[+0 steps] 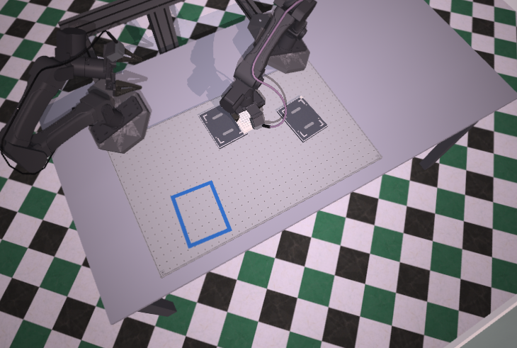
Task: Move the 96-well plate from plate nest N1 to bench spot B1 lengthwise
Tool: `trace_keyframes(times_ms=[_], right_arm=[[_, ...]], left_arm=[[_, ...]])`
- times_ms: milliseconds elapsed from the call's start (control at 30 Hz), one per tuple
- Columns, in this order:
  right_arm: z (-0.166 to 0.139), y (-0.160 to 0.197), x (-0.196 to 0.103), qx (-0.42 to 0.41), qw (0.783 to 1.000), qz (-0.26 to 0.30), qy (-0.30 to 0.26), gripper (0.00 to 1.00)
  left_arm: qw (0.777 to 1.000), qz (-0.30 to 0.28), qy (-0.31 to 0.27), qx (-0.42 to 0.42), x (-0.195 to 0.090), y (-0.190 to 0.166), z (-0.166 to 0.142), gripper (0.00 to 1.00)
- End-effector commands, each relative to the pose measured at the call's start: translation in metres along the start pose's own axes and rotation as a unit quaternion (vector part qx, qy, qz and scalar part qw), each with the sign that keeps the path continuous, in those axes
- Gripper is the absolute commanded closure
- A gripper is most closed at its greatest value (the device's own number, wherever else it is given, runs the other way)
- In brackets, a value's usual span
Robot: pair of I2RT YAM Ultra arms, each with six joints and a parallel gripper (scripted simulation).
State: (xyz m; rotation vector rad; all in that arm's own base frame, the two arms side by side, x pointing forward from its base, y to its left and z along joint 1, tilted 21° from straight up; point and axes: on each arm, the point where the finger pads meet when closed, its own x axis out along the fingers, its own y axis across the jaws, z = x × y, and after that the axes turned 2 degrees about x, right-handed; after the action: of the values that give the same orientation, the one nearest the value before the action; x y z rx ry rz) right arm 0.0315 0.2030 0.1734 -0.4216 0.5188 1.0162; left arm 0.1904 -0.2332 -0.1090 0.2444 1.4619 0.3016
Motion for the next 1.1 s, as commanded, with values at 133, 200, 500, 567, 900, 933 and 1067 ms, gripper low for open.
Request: trace_keyframes(times_ms=[133, 200, 500, 567, 900, 933, 1067], right_arm=[[0.007, -0.007, -0.009, 0.012, 1.000, -0.007, -0.011, 0.00], [0.007, -0.007, -0.009, 0.012, 1.000, -0.007, -0.011, 0.00], [0.007, -0.007, -0.009, 0.012, 1.000, -0.007, -0.011, 0.00], [0.007, -0.007, -0.009, 0.012, 1.000, -0.007, -0.011, 0.00], [0.002, -0.007, -0.006, 0.006, 1.000, -0.011, -0.002, 0.00], [0.002, -0.007, -0.006, 0.006, 1.000, -0.011, -0.002, 0.00], [0.002, -0.007, -0.006, 0.006, 1.000, -0.011, -0.002, 0.00]], left_arm=[[1.000, 0.010, 0.008, -0.016, -0.007, -0.048, -0.020, 0.22], [1.000, 0.009, 0.007, -0.012, -0.007, -0.058, -0.024, 0.22], [1.000, -0.005, -0.006, 0.000, -0.007, -0.086, -0.029, 0.22], [1.000, -0.005, -0.006, -0.002, -0.007, -0.086, -0.027, 0.22], [1.000, 0.008, -0.004, -0.003, 0.006, -0.080, -0.025, 0.22], [1.000, 0.007, -0.005, -0.001, 0.006, -0.081, -0.026, 0.22], [1.000, 0.003, -0.007, -0.001, 0.002, -0.082, -0.025, 0.22]])
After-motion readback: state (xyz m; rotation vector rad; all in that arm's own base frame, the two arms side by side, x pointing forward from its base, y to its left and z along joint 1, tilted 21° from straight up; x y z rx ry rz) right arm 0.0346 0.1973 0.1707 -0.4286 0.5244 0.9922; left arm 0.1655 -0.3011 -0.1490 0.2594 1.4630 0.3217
